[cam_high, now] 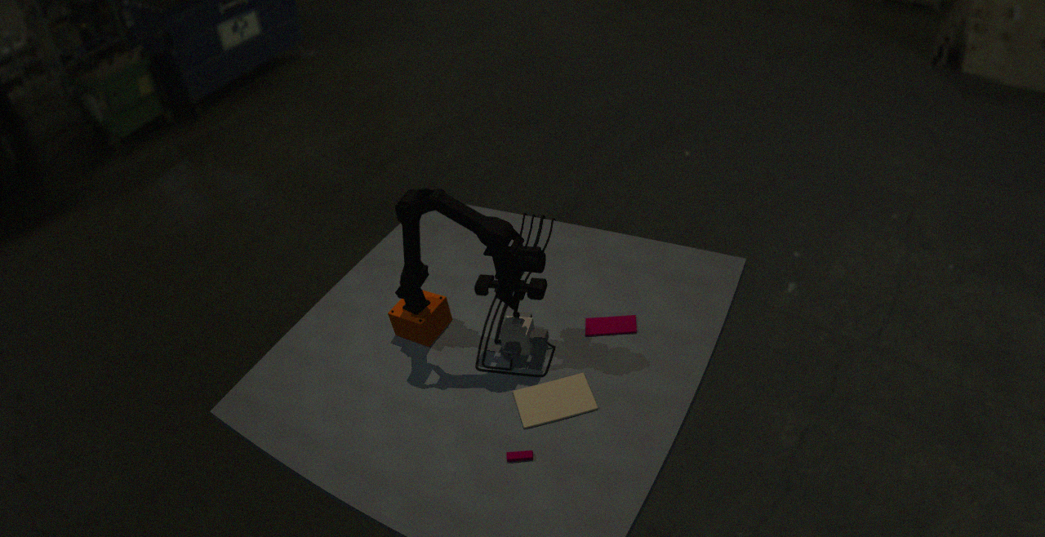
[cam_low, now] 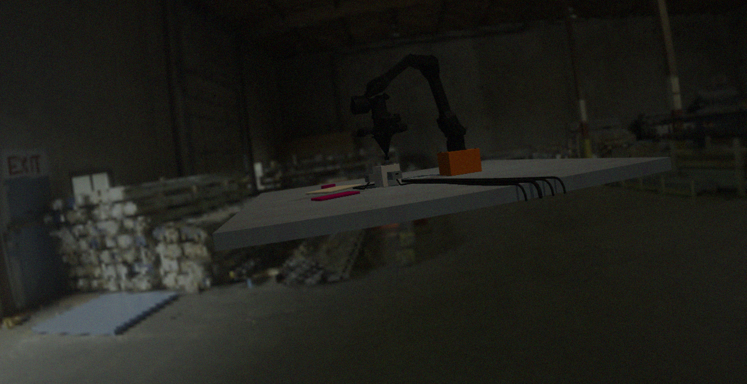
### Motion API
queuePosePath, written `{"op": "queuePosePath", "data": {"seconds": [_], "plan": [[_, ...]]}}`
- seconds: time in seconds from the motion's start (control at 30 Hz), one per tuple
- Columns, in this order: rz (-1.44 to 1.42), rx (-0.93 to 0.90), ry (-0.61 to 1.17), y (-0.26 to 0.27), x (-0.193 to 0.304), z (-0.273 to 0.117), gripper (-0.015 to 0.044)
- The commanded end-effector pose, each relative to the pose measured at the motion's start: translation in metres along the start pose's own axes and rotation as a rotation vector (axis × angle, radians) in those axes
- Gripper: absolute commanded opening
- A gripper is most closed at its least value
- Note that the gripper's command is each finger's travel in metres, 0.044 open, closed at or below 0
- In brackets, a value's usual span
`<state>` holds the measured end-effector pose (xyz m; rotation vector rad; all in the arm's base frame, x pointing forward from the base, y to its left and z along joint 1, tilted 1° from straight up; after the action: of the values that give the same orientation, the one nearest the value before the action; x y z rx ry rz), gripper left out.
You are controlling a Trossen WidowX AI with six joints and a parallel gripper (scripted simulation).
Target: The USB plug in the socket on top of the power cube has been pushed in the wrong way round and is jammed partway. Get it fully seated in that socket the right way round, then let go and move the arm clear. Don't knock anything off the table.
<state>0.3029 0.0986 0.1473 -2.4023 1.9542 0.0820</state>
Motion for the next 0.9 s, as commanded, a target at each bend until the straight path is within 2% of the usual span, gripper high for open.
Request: {"op": "queuePosePath", "data": {"seconds": [0.0,0.87], "plan": [[-0.006,0.002,-0.005,-0.0003,-0.0002,0.0009,0.0],[-0.006,0.002,-0.005,-0.0003,0.0,0.004,0.0]]}}
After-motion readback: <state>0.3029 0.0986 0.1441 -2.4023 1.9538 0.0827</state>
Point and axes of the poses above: the point midway between the two fingers, 35 mm back from their tips, its own z axis out along the fingers, its own y axis across the jaws, x = y × z, the point moved 8 cm from there along -z, back along the fingers, and after that the axes turned 9 degrees about z, right-handed, at the moved point
